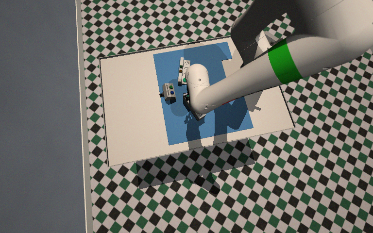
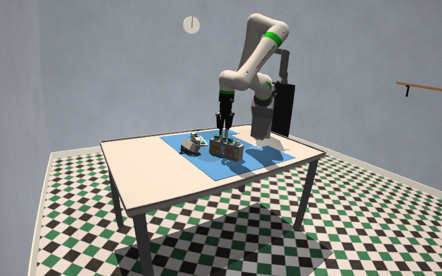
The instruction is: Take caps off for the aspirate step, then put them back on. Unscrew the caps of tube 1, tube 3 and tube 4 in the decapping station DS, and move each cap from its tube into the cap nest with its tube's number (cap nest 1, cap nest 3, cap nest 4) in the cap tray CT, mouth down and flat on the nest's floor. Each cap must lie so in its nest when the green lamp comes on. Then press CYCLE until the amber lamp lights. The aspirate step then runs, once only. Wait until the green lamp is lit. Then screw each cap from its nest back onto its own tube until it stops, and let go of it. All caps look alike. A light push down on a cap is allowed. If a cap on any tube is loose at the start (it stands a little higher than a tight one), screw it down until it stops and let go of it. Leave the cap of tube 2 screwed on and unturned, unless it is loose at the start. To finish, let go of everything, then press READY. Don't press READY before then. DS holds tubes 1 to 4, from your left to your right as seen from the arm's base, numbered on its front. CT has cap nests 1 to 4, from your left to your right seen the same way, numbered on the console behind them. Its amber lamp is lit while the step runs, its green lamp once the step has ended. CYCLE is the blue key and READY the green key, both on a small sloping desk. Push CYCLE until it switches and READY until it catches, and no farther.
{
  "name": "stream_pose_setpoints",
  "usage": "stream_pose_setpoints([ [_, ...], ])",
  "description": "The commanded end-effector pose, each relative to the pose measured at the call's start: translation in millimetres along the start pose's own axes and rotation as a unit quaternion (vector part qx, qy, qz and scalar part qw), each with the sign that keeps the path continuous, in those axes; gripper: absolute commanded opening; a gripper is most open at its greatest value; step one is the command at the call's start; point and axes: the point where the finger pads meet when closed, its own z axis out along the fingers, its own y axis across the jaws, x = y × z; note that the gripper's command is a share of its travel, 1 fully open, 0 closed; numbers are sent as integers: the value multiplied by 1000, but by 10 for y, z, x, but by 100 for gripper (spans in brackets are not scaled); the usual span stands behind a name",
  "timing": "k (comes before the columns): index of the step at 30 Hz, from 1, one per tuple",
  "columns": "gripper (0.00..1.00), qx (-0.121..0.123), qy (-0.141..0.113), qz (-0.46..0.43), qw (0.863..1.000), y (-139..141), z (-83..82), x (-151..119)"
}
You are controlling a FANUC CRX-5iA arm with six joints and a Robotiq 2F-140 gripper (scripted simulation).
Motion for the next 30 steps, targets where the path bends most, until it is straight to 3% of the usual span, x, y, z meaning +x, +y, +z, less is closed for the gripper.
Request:
stream_pose_setpoints([
  [1,0,1,-4,-125,992,2,-1,9],
  [8,0,1,-3,-289,957,2,-3,9],
  [10,0,1,-3,-289,957,2,-3,9],
  [16,0,2,-4,-434,901,2,-5,9],
  [24,0,2,-4,-434,901,2,-5,9],
  [25,35,2,-4,-434,901,2,-5,9],
  [30,35,2,-4,-434,901,2,-5,9],
])
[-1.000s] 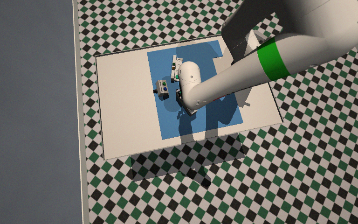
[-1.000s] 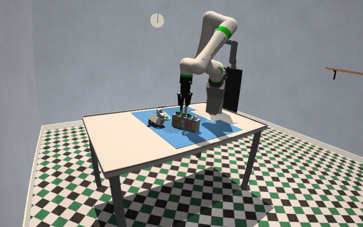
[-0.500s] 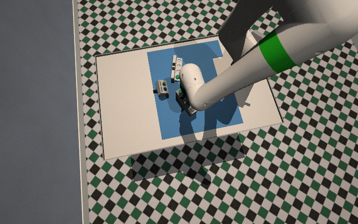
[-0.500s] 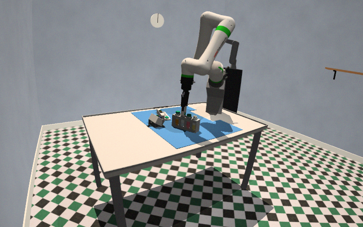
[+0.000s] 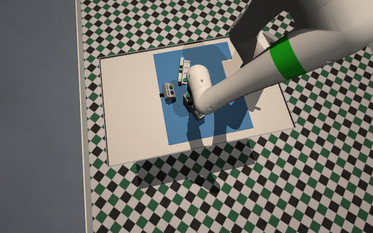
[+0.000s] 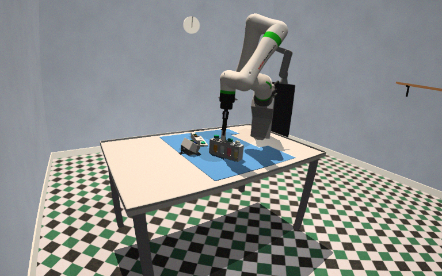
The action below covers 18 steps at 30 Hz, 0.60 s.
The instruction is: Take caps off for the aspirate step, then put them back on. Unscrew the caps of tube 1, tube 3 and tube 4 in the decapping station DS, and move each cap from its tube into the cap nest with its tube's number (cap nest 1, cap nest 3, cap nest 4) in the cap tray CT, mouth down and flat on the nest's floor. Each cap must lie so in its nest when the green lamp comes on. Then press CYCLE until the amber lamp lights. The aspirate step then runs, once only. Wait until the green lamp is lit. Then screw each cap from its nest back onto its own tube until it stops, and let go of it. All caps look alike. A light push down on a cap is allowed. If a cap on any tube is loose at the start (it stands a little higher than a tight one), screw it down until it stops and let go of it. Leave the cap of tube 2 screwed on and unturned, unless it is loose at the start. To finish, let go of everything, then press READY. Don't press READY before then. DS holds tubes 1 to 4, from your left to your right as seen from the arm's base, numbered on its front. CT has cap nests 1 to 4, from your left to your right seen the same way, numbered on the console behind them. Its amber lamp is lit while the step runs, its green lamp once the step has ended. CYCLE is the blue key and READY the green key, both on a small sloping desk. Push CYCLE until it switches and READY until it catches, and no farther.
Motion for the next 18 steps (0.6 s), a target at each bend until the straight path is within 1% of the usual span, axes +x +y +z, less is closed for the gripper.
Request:
stream_pose_setpoints([
  [1,35,5,-11,-1,1000,13,-1,7],
  [7,35,5,-11,-1,1000,13,-1,7],
  [8,35,4,-11,41,999,13,-1,7],
  [10,35,3,-12,124,992,13,-1,7],
  [11,35,3,-12,124,992,13,-1,7],
  [12,35,3,-12,156,988,13,-1,7],
  [14,35,3,-12,156,988,13,-1,7],
  [16,35,2,-12,239,971,13,-1,7],
  [17,35,2,-12,247,969,13,-1,7],
  [18,35,2,-12,279,960,13,-1,7],
])
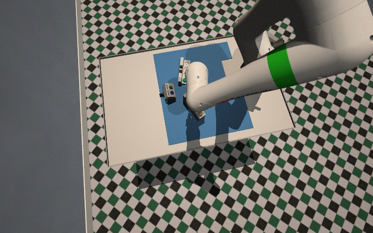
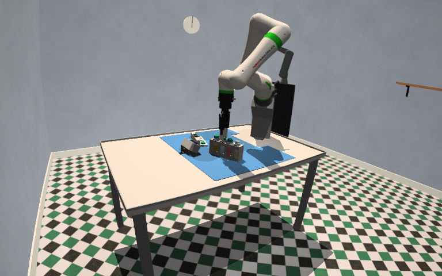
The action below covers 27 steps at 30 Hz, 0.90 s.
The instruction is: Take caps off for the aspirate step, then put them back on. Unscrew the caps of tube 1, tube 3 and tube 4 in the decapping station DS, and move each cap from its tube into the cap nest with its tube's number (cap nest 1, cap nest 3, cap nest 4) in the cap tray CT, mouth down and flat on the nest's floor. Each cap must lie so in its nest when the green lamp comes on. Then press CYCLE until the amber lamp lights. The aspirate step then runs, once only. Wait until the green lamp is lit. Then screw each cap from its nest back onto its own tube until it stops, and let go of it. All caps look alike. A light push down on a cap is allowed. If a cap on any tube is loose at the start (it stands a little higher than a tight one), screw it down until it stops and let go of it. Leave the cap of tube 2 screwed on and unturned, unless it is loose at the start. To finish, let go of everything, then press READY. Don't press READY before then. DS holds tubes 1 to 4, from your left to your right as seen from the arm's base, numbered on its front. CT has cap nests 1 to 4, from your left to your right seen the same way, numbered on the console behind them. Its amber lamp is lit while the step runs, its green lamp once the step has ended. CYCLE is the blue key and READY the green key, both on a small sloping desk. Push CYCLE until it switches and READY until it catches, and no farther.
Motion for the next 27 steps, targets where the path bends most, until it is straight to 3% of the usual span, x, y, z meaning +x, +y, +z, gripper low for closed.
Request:
stream_pose_setpoints([
  [1,35,-7,9,125,992,8,-1,3],
  [7,35,-6,10,248,969,8,-1,3],
  [11,35,-5,10,344,939,9,-1,3],
  [20,35,-5,11,350,937,8,-2,4],
  [21,0,-5,11,350,937,8,-2,4],
  [27,0,-5,11,350,937,8,-2,4],
])
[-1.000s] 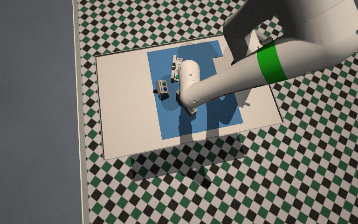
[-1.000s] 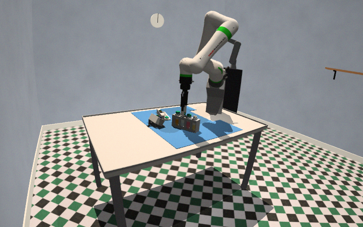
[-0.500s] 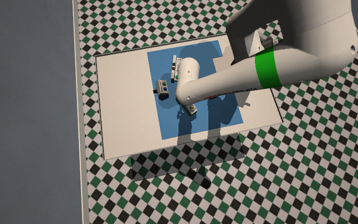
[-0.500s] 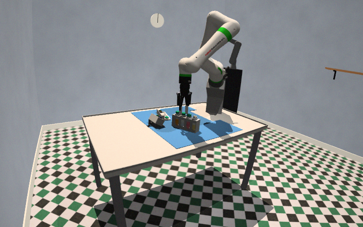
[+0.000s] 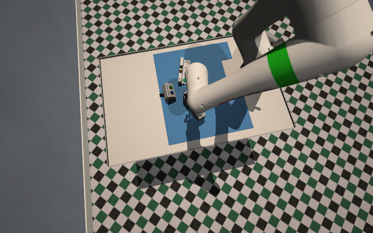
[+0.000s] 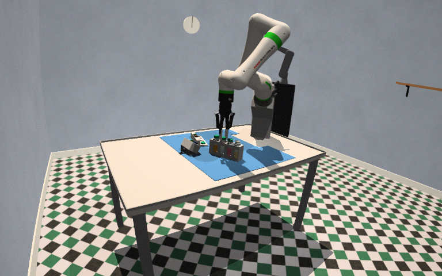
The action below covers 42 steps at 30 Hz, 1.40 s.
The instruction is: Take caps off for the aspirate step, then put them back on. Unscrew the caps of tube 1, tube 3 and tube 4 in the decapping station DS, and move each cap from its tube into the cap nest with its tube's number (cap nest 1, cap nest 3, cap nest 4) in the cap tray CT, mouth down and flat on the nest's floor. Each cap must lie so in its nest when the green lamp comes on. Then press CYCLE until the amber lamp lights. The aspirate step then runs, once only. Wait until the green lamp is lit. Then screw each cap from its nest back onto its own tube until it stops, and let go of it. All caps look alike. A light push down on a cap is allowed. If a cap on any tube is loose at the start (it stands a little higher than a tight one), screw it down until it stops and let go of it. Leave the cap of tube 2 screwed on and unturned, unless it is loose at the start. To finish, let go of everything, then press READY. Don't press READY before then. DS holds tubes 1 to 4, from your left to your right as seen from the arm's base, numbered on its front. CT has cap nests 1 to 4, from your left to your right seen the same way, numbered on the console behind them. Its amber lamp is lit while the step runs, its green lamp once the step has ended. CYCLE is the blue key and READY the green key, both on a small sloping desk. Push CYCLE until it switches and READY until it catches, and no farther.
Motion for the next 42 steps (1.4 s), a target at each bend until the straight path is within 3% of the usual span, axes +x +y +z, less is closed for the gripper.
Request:
stream_pose_setpoints([
  [1,0,1,6,1,1000,3,0,7],
  [8,0,1,6,1,1000,3,0,7],
  [13,0,0,6,-124,992,3,-1,7],
  [18,0,-1,6,-246,969,3,-3,7],
  [20,0,-1,6,-246,969,3,-3,7],
  [25,0,-1,6,-365,931,3,-4,7],
  [31,0,-2,6,-493,870,3,-6,7],
  [40,0,-2,5,-499,867,3,-6,7],
  [41,35,-2,5,-499,867,3,-6,7],
  [42,35,-2,5,-499,867,3,-6,7],
])
